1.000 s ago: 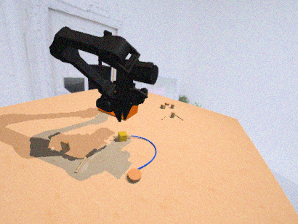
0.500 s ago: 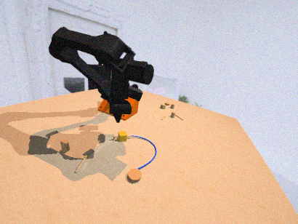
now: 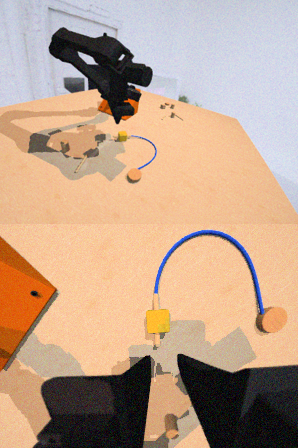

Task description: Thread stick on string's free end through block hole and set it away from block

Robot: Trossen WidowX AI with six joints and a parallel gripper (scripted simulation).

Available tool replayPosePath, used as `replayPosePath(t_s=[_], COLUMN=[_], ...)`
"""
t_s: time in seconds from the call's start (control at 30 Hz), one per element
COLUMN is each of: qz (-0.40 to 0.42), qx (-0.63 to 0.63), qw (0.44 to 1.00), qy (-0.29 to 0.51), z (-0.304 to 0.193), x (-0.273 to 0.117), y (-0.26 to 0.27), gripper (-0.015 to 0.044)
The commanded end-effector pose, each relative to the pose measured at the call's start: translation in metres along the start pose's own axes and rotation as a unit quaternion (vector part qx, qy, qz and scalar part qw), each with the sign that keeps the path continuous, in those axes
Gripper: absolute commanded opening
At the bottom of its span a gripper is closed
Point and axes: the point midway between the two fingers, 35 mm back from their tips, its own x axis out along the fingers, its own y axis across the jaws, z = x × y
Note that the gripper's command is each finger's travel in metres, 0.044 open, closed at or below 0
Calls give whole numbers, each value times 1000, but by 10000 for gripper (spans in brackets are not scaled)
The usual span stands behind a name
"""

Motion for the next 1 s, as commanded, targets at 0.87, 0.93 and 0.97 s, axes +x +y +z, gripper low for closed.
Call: replayPosePath(t_s=[0.87, 0.93, 0.97], qz=[3, 3, 2], qx=[-1, -1, -2], qw=[1000, 1000, 1000], qy=[-1, -1, -1], z=[2, 2, 1], x=[49, 52, 53], y=[0, 0, 0], gripper=[124, 124, 124])
